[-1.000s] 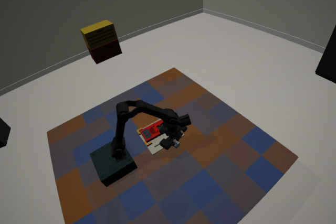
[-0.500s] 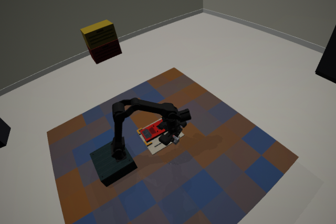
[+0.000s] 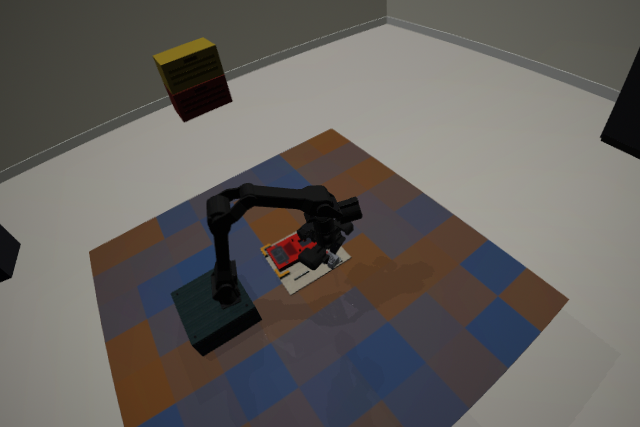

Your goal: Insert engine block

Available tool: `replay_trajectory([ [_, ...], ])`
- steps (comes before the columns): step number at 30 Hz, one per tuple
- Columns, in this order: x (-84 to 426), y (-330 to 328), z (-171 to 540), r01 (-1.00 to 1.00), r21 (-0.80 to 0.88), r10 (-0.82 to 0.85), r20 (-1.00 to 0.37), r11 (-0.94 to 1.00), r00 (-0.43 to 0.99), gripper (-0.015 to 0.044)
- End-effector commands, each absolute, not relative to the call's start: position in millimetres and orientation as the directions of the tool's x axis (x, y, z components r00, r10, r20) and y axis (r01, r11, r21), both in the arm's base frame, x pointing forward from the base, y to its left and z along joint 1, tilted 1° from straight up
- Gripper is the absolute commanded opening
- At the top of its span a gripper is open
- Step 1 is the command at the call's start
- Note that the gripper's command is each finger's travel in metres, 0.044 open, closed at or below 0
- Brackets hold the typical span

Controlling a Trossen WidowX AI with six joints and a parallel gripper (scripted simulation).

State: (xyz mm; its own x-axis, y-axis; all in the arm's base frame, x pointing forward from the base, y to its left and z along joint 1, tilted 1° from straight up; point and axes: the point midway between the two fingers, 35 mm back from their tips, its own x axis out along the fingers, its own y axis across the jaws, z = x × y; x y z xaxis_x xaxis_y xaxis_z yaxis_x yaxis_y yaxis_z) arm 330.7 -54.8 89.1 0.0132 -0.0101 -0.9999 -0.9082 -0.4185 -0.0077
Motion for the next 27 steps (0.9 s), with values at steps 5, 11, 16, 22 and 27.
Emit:
replay_trajectory([
  [5,334,-42,90,-0.950,-0.020,-0.006,-1.000,-0.312,0.022,0.0000],
  [11,338,-26,83,-0.988,-0.022,-0.004,-1.000,-0.156,0.023,0.0000],
  [16,340,-13,77,-0.999,-0.023,-0.003,-1.000,-0.023,0.023,0.0000],
  [22,341,4,71,-0.990,-0.023,-0.001,-1.000,0.137,0.023,0.0000],
  [27,341,18,65,-0.963,-0.022,0.000,-1.000,0.268,0.023,0.0000],
])
